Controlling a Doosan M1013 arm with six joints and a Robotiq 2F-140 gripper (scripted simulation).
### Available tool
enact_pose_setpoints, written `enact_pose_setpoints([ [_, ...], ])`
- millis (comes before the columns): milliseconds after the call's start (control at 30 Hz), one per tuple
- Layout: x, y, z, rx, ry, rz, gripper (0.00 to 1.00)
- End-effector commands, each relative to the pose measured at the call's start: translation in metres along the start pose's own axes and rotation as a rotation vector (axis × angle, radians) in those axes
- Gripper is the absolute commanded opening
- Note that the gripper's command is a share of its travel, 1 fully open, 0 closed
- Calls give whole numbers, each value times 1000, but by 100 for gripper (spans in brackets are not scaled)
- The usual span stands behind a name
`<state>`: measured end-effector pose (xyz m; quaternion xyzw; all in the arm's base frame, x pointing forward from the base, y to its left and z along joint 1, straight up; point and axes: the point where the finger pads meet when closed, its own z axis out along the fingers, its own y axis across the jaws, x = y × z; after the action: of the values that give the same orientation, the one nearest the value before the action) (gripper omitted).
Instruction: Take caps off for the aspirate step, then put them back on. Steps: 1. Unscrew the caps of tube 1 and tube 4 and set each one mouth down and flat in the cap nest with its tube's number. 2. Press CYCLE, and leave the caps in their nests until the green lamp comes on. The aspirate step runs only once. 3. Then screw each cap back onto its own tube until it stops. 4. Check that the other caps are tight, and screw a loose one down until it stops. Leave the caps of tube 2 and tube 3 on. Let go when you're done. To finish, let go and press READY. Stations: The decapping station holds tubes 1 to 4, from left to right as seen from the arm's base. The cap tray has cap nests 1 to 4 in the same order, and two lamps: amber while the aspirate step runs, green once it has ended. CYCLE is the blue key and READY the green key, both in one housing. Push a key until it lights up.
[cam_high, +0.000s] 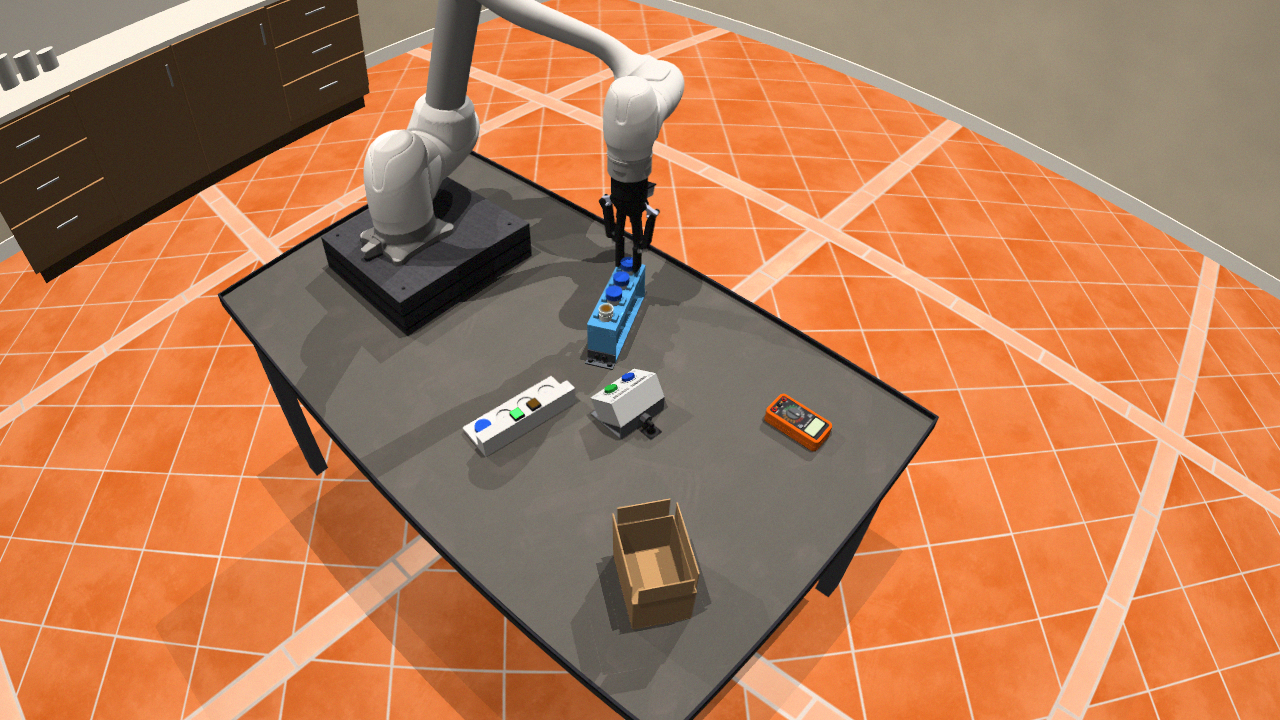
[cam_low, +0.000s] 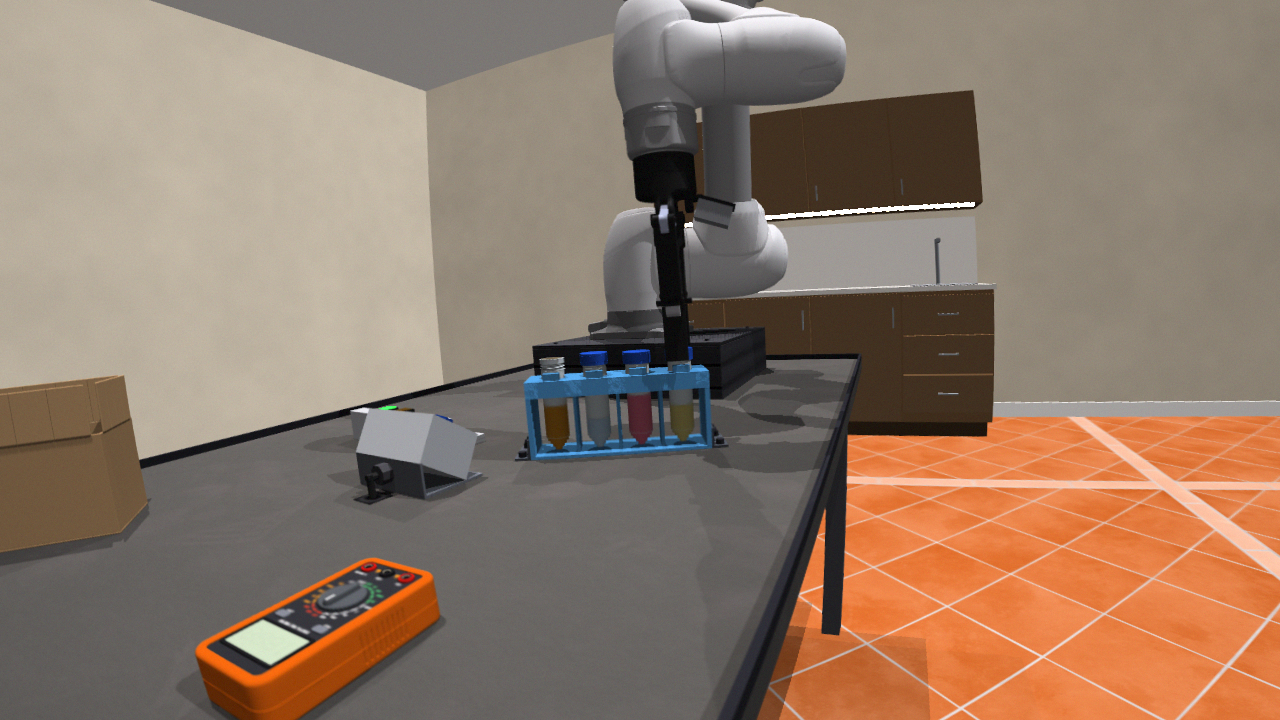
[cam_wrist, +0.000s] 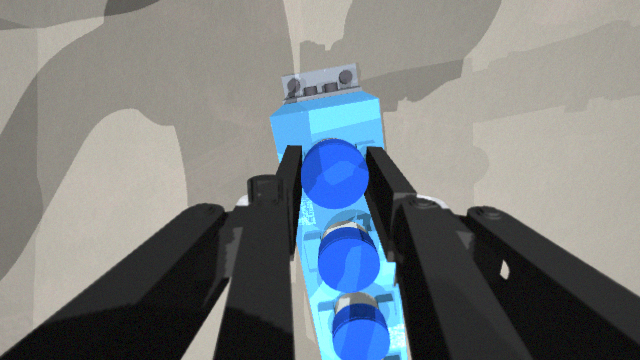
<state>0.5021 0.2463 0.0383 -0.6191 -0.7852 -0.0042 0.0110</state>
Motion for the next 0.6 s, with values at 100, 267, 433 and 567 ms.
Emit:
enact_pose_setpoints([
  [100,0,1,0,-4,-16,242,30],
  [267,0,1,0,-5,-16,339,30],
  [433,0,1,0,-5,-16,339,41],
  [567,0,1,0,-5,-16,339,41],
])
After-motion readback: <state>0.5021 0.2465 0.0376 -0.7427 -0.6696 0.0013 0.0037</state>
